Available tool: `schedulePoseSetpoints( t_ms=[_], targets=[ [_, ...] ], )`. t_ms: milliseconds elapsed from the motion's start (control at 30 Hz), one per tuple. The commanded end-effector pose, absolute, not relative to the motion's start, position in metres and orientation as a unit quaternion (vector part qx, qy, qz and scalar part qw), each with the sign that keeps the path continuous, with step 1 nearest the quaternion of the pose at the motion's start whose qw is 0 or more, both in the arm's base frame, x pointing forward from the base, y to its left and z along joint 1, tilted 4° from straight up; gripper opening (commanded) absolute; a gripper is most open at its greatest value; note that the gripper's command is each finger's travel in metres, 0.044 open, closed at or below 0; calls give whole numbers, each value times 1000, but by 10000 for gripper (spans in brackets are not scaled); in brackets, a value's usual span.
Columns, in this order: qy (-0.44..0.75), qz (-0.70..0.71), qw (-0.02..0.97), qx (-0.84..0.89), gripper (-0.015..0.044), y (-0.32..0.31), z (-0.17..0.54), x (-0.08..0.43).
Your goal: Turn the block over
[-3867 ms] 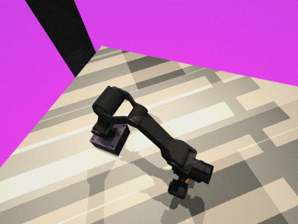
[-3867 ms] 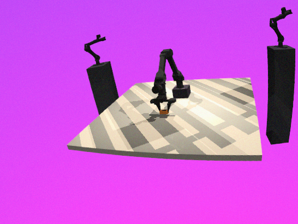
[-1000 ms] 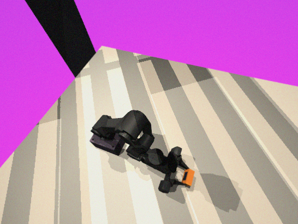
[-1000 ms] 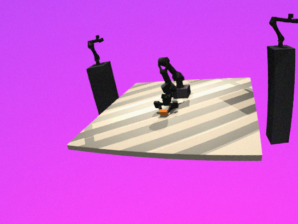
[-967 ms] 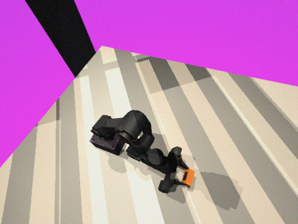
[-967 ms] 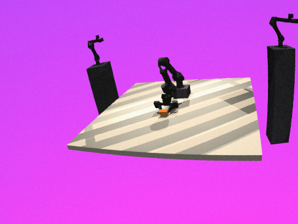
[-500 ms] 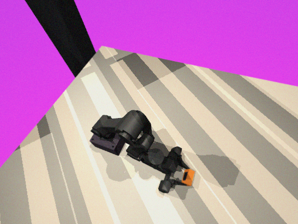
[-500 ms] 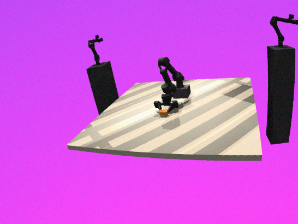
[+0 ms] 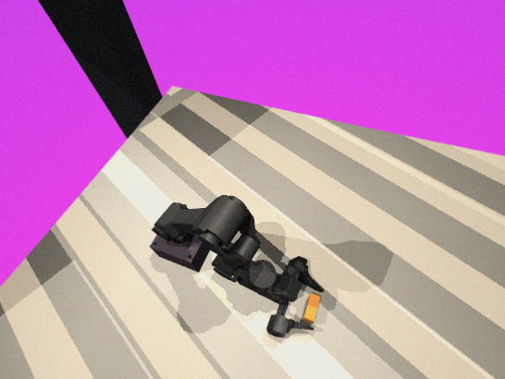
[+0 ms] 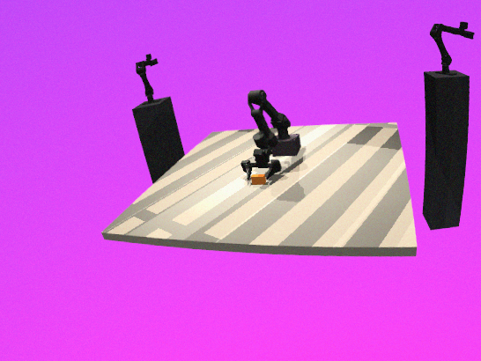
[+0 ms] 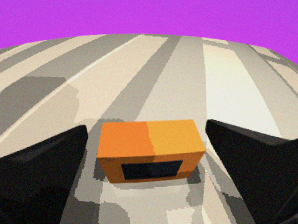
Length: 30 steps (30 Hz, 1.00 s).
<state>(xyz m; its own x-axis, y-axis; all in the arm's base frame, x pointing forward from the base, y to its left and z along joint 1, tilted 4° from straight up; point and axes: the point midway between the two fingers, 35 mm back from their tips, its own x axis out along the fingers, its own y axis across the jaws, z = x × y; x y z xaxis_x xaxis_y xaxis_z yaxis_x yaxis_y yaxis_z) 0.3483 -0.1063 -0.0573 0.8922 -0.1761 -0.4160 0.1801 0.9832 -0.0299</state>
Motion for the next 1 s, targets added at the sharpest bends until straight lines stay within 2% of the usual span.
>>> schedulePoseSetpoints(
  t_ms=[0, 700, 967],
  targets=[
    [213, -90, 973, 8, 440, -106, -57, 348],
    [216, -90, 972, 8, 440, -106, -57, 349],
    [339, -89, 936, 24, 440, -112, -44, 365]
  ],
)
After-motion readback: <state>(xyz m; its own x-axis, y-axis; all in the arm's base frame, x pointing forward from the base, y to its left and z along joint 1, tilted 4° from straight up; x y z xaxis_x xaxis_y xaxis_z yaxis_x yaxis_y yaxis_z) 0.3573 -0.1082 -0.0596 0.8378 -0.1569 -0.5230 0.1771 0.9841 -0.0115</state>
